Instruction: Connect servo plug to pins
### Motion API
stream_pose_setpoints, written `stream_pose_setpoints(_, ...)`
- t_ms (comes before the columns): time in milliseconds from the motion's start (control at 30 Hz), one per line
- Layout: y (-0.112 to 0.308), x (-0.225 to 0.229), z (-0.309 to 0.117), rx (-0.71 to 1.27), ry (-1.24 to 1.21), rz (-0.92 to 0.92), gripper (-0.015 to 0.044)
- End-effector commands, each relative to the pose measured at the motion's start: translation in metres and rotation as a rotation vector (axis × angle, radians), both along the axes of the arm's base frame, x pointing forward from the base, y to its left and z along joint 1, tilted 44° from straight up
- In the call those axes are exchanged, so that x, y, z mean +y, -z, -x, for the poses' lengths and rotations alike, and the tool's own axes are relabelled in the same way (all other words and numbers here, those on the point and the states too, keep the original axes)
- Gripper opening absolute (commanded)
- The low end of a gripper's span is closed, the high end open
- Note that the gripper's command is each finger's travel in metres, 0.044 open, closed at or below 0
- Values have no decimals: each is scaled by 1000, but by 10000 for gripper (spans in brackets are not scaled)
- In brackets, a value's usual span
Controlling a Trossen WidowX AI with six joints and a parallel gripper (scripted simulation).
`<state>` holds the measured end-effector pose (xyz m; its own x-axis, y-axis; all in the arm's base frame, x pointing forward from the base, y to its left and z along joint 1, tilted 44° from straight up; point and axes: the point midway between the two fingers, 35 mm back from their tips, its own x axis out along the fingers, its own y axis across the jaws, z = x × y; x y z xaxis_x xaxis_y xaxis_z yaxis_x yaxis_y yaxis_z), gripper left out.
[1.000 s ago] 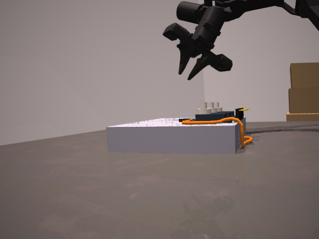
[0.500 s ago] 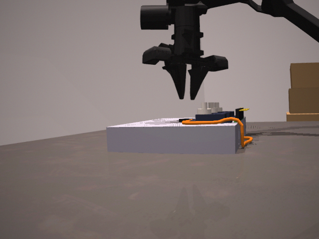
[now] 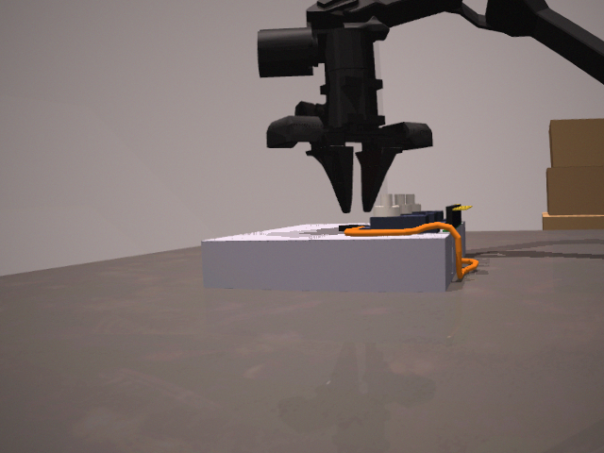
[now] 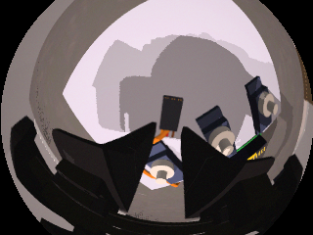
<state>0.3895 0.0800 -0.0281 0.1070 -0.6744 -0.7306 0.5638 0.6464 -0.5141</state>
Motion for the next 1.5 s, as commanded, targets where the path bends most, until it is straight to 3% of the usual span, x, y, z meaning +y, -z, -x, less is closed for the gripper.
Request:
stream_pose_setpoints(0,3,-3,0,2,-5,5,115)
stream_pose_setpoints(400,14,-13,-2,2,-5,6,115)
stream_pose_setpoints(500,14,-13,-2,2,-5,6,36)
stream_pose_setpoints(700,13,-12,-2,2,-5,6,0)
stream_pose_setpoints(1067,-28,26,4,3,-5,3,0)
stream_pose_setpoints(1467,-41,20,22,66,-72,14,0)
